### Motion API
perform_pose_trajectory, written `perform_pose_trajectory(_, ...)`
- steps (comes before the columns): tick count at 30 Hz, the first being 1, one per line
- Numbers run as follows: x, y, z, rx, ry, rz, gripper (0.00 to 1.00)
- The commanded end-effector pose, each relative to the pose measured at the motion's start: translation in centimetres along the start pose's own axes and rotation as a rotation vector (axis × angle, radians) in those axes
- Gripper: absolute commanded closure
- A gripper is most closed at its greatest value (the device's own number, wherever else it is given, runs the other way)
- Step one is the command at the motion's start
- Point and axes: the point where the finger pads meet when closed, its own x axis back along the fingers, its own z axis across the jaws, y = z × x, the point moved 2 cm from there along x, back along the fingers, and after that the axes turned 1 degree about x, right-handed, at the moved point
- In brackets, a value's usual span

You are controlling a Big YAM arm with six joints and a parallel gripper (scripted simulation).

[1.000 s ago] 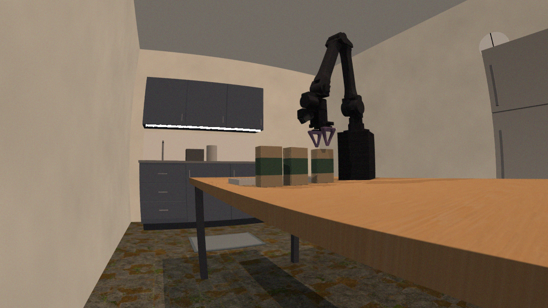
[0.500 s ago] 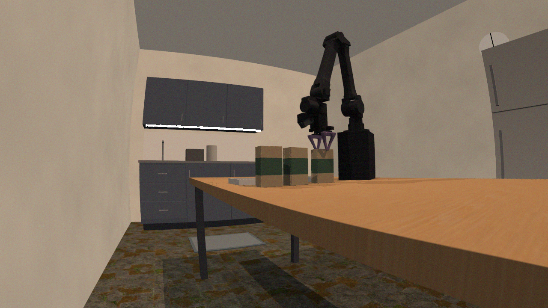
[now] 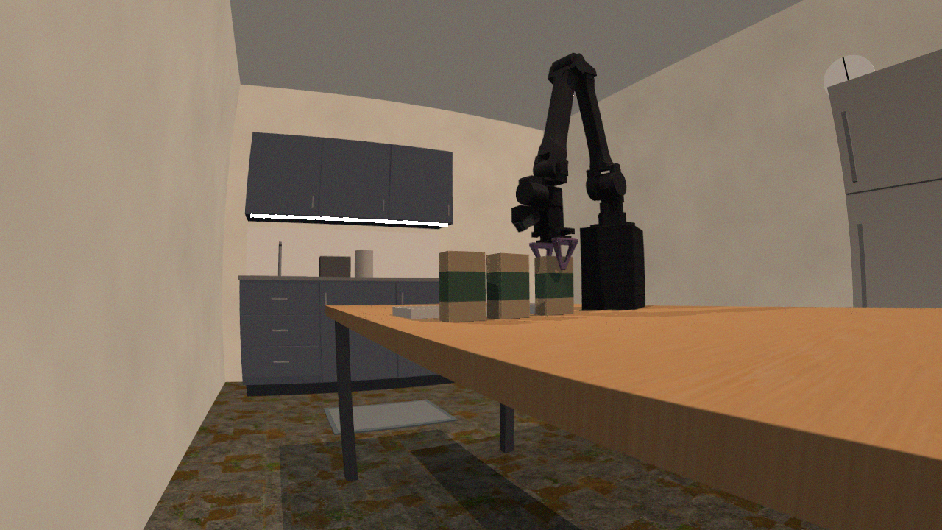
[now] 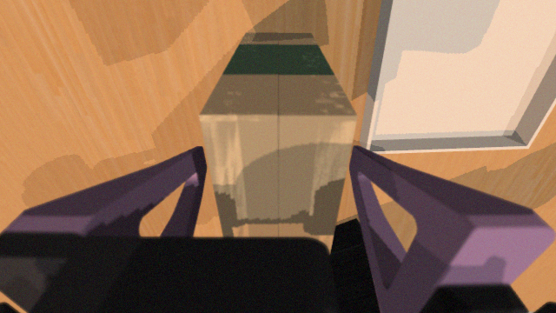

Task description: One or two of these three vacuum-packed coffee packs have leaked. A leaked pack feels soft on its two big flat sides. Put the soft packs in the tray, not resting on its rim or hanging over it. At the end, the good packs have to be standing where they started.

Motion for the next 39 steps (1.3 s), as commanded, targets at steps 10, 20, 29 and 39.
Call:
perform_pose_trajectory(10, -0.13, 0.22, 0.2, -0.003, -0.001, -0.009, 0.21)
perform_pose_trajectory(20, -0.13, 0.22, 0.2, -0.003, -0.001, -0.009, 0.21)
perform_pose_trajectory(29, -0.13, 0.22, 0.2, -0.003, -0.001, -0.009, 0.21)
perform_pose_trajectory(39, -0.13, 0.22, 0.2, -0.003, -0.001, -0.009, 0.21)
